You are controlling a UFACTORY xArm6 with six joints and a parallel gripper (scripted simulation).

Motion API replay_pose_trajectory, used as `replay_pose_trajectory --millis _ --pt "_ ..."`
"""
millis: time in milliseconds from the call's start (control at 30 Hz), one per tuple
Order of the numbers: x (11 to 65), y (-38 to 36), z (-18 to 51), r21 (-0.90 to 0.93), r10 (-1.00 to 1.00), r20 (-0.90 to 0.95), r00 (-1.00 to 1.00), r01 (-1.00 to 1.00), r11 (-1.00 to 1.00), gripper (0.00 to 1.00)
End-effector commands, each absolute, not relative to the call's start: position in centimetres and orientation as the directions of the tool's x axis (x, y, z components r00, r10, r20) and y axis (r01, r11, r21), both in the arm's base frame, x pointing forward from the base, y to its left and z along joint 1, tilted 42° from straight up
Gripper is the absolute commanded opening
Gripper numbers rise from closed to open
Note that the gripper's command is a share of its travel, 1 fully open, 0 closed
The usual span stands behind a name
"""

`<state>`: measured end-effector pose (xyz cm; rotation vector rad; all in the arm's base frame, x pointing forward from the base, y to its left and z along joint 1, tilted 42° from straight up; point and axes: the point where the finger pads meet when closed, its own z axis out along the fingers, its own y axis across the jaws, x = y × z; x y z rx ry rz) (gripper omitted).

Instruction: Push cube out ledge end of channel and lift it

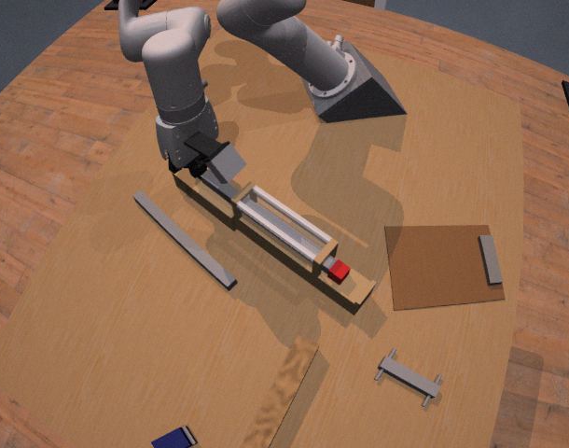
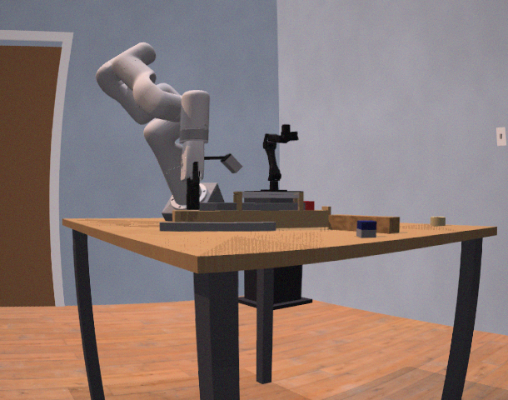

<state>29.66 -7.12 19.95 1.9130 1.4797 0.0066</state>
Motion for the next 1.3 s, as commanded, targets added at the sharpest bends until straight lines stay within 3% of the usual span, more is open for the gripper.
replay_pose_trajectory --millis 0,567,1267 --pt "29.8 -6.8 19.9 0.528 0.849 -0.4 0.346 0.844 -0.095 0.0" --pt "30.2 -5.6 19.4 0.528 0.849 -0.4 0.346 0.844 -0.095 0.0" --pt "27.4 -2.0 24.7 0.528 0.849 -0.4 0.346 0.844 -0.095 0.0"
